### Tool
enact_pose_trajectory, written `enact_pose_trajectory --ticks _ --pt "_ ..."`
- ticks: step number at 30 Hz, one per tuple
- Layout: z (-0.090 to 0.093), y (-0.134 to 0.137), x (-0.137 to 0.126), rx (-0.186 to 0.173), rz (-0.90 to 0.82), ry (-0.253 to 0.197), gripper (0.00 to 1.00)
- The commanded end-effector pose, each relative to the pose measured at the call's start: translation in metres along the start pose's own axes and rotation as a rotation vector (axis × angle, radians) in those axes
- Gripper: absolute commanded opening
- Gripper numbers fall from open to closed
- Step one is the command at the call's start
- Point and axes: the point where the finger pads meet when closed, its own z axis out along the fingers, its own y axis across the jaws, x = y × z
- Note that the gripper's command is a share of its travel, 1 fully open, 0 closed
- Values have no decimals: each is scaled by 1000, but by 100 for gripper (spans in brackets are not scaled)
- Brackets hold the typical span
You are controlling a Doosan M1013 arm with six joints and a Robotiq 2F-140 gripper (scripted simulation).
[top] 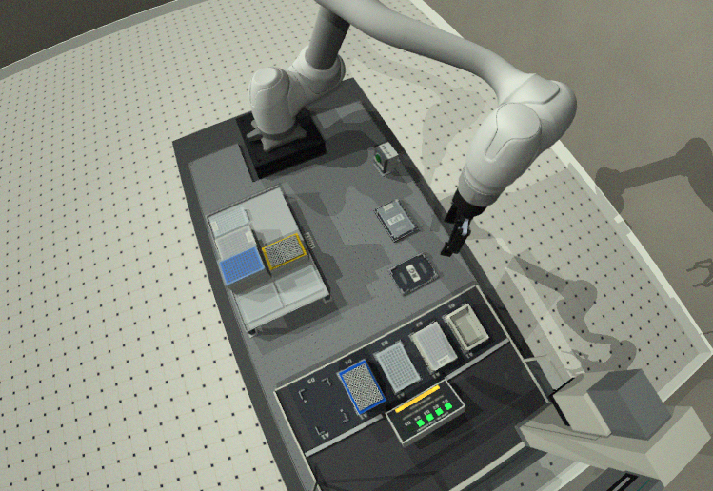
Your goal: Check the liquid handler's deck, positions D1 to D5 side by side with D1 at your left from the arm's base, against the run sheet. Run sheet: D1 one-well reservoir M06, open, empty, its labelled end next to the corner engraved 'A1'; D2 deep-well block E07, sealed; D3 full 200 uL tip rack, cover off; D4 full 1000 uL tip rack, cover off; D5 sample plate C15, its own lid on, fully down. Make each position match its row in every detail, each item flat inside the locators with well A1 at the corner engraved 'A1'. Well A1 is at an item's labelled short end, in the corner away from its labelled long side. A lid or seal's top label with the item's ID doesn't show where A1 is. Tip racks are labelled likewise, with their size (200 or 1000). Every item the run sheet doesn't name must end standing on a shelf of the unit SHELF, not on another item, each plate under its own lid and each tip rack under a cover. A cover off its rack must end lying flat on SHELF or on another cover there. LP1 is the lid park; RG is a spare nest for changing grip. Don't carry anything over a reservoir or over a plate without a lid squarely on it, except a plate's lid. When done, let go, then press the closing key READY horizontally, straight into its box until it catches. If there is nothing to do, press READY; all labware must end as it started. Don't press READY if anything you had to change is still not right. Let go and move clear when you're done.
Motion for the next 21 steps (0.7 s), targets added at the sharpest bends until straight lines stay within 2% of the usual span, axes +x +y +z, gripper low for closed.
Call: enact_pose_trajectory --ticks 1,5,21 --pt "-1 0 0 -1 24 1 66" --pt "-1 0 0 -1 100 1 66" --pt "-1 56 43 -1 380 1 66"
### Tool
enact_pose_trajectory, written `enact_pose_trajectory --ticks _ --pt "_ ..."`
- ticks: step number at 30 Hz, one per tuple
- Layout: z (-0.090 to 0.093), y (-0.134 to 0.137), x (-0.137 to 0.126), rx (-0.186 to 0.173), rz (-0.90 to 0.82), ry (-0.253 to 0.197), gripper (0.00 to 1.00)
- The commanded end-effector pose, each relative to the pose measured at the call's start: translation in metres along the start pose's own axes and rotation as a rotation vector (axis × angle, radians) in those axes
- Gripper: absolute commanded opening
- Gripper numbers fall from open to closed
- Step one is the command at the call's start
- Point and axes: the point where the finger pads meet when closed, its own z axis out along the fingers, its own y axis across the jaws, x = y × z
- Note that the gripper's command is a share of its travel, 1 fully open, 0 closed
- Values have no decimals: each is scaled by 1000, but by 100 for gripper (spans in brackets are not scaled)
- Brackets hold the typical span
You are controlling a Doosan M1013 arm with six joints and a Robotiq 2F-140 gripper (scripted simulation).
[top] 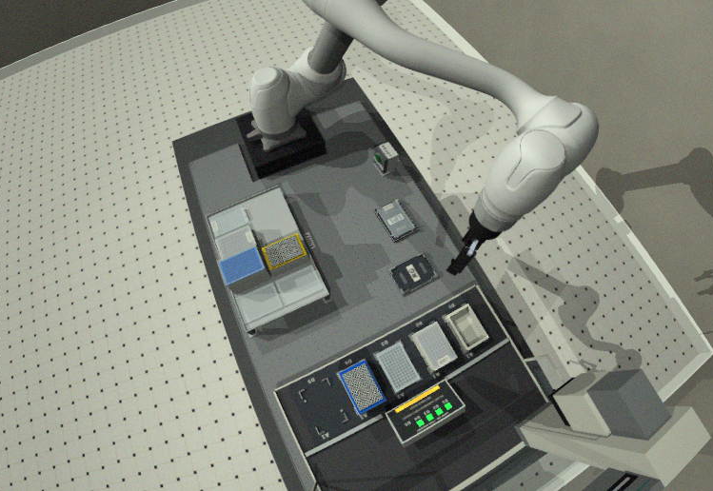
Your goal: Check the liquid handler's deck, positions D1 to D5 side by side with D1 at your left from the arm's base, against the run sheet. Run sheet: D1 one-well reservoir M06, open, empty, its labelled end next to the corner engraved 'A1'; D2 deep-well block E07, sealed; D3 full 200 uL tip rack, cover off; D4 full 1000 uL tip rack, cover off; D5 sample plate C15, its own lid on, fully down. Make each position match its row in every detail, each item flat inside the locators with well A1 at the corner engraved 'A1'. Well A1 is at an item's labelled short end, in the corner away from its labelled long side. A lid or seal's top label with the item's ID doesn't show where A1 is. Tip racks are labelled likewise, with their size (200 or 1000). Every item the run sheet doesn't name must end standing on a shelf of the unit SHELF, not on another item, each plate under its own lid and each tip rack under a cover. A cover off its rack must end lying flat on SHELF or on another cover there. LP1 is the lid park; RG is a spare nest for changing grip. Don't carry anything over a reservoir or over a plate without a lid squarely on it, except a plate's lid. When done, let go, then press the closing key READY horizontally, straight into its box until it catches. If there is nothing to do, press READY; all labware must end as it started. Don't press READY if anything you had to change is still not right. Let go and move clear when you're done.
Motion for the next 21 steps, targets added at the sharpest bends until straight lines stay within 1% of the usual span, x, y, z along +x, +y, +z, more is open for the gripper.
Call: enact_pose_trajectory --ticks 1,11,13,21 --pt "-1 7 10 0 55 1 66" --pt "-1 7 10 0 255 1 66" --pt "-1 7 10 0 255 1 66" --pt "-1 7 10 0 415 1 66"
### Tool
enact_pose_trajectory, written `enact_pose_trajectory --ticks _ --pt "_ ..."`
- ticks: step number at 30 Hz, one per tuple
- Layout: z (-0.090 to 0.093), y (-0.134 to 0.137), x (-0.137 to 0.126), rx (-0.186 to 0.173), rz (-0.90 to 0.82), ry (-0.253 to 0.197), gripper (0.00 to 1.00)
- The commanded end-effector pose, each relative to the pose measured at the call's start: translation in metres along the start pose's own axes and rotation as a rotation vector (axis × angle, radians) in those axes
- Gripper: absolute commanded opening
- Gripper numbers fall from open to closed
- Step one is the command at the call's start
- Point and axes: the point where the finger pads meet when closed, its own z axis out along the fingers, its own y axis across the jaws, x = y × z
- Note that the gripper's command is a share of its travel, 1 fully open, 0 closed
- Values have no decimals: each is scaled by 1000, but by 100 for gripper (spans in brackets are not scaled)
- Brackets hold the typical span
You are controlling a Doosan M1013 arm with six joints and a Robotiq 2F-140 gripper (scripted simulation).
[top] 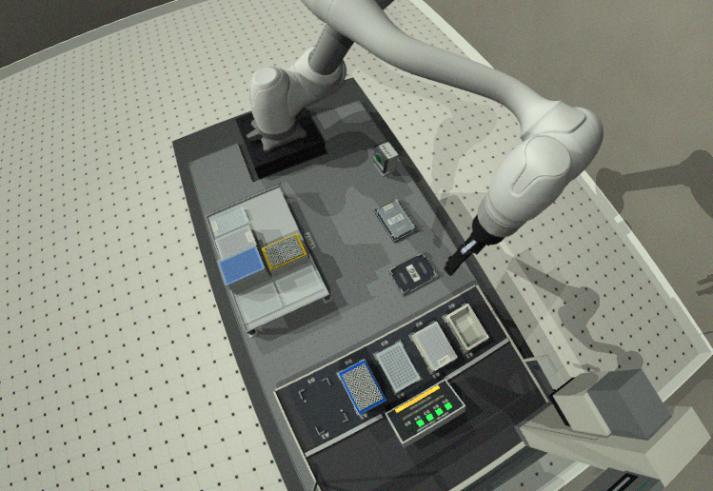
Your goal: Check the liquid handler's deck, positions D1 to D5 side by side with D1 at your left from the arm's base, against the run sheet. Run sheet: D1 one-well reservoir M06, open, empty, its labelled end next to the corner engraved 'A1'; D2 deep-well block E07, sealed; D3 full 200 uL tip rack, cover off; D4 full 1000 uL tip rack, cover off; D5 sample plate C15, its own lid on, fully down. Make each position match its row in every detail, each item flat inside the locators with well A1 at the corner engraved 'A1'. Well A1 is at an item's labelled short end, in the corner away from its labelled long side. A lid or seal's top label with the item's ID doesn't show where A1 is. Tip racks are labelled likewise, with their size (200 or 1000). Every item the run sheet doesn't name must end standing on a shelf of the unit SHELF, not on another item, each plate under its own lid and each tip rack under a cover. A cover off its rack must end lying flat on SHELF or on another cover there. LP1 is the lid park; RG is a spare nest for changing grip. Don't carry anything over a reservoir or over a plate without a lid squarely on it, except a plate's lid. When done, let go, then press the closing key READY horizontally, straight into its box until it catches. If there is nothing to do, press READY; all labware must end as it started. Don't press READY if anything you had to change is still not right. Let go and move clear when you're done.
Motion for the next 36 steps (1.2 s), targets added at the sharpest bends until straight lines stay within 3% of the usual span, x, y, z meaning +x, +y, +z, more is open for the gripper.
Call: enact_pose_trajectory --ticks 1,9,36 --pt "-1 0 0 0 57 2 66" --pt "-1 5 -1 0 166 2 66" --pt "-1 127 -25 0 167 2 66"
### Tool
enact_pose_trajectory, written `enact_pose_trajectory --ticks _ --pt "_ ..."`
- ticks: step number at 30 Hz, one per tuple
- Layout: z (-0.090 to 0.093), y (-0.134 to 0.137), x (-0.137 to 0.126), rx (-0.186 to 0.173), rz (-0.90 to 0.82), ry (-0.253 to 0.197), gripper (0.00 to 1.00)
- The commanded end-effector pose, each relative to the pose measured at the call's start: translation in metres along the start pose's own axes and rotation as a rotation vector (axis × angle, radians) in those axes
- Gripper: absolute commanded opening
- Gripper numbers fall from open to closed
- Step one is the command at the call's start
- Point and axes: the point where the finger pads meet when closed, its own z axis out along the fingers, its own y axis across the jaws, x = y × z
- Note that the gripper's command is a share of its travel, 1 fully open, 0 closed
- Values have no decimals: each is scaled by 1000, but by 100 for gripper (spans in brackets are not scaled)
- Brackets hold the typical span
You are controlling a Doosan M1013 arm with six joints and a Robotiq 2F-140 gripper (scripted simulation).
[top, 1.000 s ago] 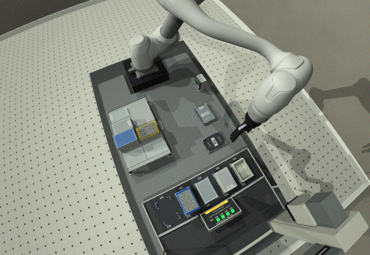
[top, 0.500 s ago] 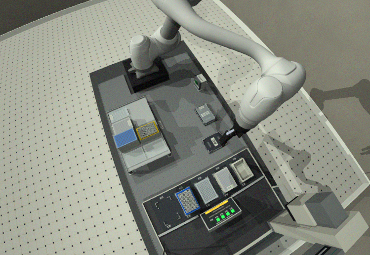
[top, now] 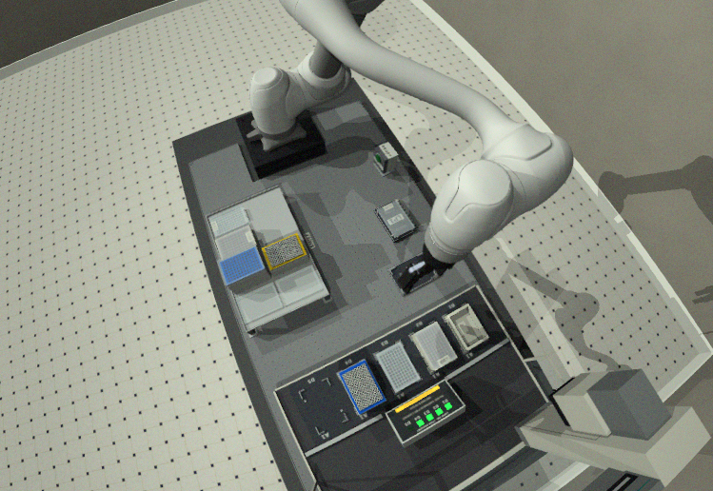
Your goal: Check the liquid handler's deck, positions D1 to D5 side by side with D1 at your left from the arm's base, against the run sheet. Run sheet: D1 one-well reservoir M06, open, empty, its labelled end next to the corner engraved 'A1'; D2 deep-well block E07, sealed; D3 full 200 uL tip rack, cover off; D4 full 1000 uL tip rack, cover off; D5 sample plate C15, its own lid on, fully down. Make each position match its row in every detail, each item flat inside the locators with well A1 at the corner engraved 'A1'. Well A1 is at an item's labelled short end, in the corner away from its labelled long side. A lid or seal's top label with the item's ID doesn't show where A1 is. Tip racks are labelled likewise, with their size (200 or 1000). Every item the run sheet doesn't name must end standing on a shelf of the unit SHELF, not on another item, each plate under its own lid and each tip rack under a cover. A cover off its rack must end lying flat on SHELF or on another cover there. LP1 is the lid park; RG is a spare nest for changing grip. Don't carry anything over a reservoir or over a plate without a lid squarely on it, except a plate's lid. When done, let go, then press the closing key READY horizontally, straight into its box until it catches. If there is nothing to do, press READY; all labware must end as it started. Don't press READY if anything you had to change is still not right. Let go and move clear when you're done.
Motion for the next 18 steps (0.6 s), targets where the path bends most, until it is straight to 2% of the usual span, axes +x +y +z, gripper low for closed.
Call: enact_pose_trajectory --ticks 1,5,10,18 --pt "-1 12 0 1 0 2 66" --pt "-1 32 -1 1 0 2 66" --pt "-1 38 -1 1 0 2 66" --pt "-1 78 -2 1 2 2 66"
